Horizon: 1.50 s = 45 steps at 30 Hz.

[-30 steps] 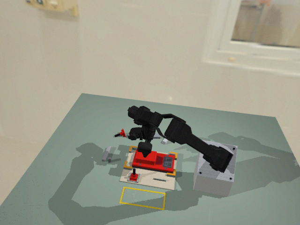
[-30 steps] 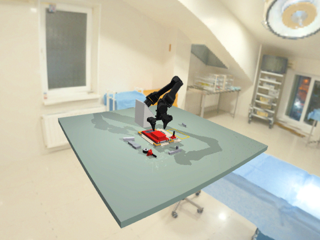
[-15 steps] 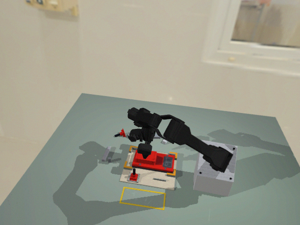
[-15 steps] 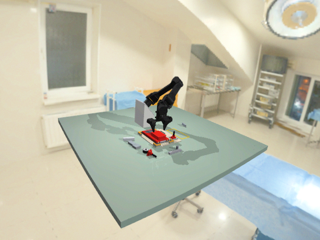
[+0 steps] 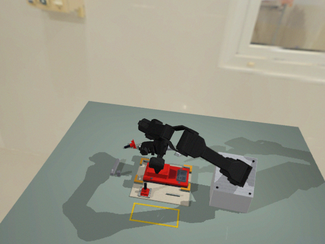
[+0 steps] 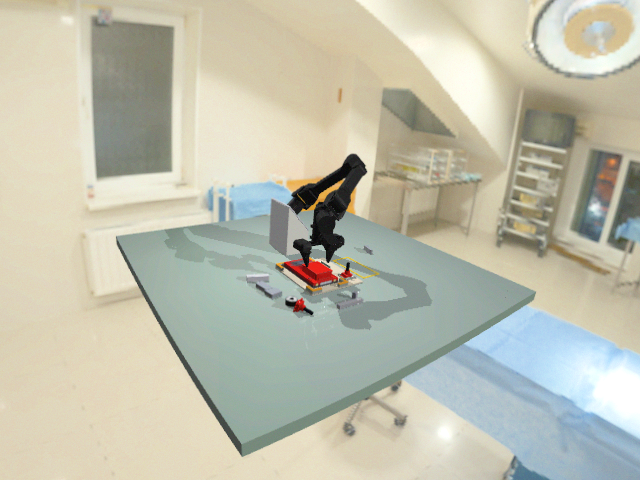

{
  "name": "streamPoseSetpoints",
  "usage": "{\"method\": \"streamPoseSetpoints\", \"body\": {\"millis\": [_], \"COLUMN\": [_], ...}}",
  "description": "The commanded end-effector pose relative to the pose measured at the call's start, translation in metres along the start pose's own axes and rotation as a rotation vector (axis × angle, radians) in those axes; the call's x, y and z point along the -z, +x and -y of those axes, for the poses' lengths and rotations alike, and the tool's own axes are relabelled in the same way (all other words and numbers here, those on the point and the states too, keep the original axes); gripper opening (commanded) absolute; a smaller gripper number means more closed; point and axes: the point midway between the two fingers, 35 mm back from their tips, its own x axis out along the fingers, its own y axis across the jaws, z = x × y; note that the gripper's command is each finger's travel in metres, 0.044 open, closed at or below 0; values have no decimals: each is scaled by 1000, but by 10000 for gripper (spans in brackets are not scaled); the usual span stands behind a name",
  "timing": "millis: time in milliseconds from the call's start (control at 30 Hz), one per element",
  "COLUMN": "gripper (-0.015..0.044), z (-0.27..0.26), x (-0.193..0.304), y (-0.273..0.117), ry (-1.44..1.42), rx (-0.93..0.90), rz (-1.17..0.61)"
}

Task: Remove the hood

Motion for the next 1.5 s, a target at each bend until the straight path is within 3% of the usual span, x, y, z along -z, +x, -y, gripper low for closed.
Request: {"method": "streamPoseSetpoints", "body": {"millis": [0, 1467], "gripper": [440, 440], "z": [0, 0], "x": [0, 1], "y": [3, 25], "ry": [5, 5], "rx": [-4, -5], "rz": [1, 1]}}
